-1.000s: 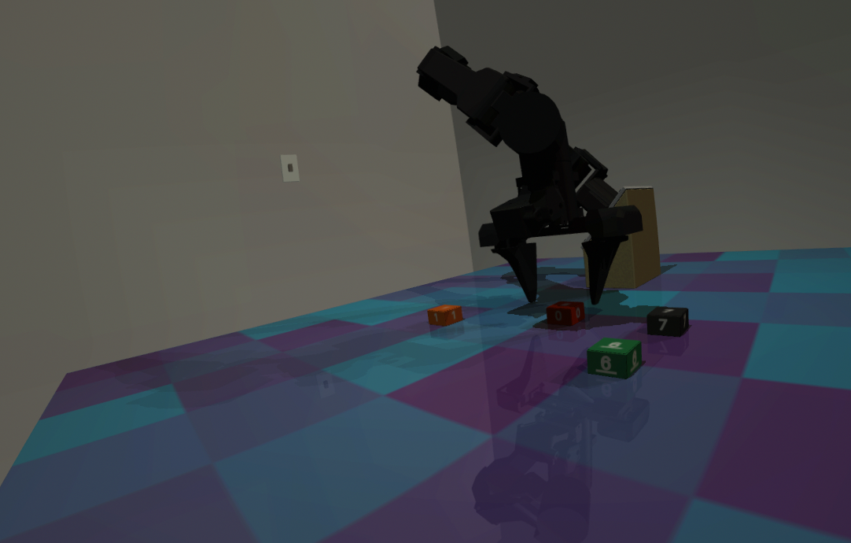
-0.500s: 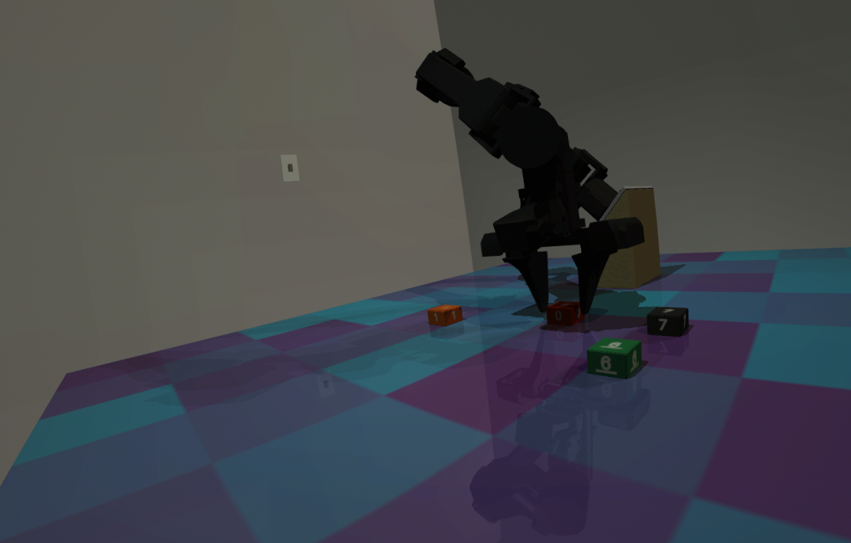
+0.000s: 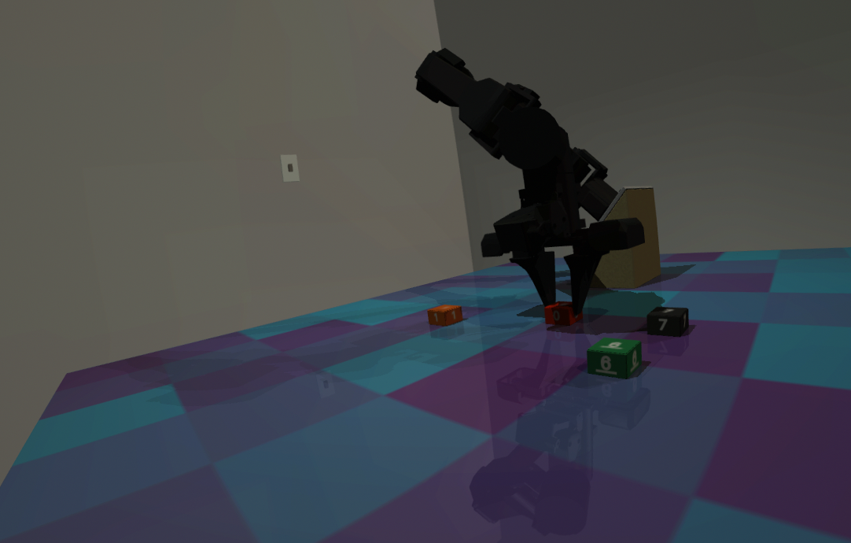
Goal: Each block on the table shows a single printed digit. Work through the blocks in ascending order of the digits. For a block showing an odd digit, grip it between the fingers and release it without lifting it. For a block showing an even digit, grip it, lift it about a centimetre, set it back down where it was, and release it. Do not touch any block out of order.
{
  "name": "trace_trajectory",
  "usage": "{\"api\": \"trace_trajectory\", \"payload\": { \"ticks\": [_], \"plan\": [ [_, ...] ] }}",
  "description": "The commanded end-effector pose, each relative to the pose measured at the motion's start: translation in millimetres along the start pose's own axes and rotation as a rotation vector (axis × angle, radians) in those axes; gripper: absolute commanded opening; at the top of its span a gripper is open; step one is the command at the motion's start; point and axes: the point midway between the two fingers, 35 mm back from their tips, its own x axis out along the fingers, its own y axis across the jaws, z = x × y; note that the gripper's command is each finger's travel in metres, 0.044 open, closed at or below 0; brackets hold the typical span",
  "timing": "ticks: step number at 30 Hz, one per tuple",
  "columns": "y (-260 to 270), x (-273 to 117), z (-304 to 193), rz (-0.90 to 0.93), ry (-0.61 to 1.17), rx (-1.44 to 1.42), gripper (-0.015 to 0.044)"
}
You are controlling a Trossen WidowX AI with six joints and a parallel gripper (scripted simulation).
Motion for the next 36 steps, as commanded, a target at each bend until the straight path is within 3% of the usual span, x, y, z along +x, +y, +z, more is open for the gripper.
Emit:
{"api": "trace_trajectory", "payload": {
  "ticks": [1, 16, 36],
  "plan": [
    [-0.6, 0.5, 0.1, -0.005, -0.002, -0.004, 0.012],
    [-0.3, -14.6, 0.2, -0.004, -0.002, -0.003, 0.012],
    [-0.4, -5.7, 0.3, -0.005, -0.002, -0.004, 0.012]
  ]
}}
